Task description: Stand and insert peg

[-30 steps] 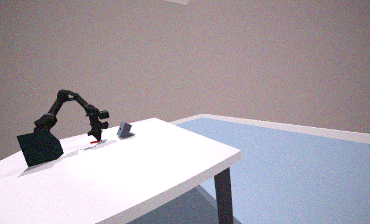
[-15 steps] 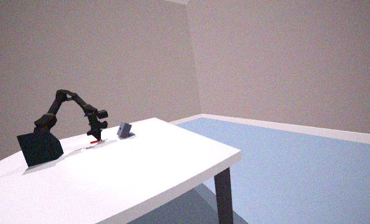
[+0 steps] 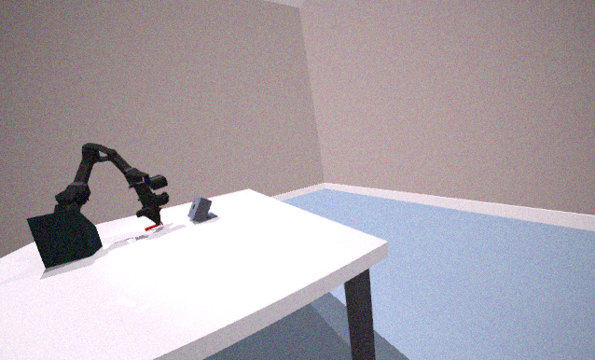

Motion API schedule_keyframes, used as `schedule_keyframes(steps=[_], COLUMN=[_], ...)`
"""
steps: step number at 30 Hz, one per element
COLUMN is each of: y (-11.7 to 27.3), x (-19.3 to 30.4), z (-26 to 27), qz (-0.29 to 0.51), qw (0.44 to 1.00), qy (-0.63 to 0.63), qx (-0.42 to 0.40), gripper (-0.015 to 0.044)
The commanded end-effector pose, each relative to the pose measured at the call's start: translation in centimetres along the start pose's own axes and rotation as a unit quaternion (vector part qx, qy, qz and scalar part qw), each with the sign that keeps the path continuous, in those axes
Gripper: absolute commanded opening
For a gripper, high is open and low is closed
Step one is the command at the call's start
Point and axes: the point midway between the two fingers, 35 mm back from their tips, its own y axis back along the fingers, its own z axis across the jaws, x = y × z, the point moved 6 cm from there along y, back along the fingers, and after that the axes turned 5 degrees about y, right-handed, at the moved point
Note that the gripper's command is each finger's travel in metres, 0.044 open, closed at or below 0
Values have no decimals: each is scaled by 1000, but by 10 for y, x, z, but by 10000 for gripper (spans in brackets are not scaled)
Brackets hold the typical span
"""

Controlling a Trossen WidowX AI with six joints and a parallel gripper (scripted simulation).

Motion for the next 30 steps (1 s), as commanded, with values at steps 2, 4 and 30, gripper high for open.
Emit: schedule_keyframes(steps=[2, 4, 30], y=[3, 4, 15], x=[4, 5, 29], z=[0, 1, 3], qz=[-23, -32, -144], qw=[1000, 999, 990], qy=[0, 0, -1], qx=[3, 3, 13], gripper=[49, 49, 49])
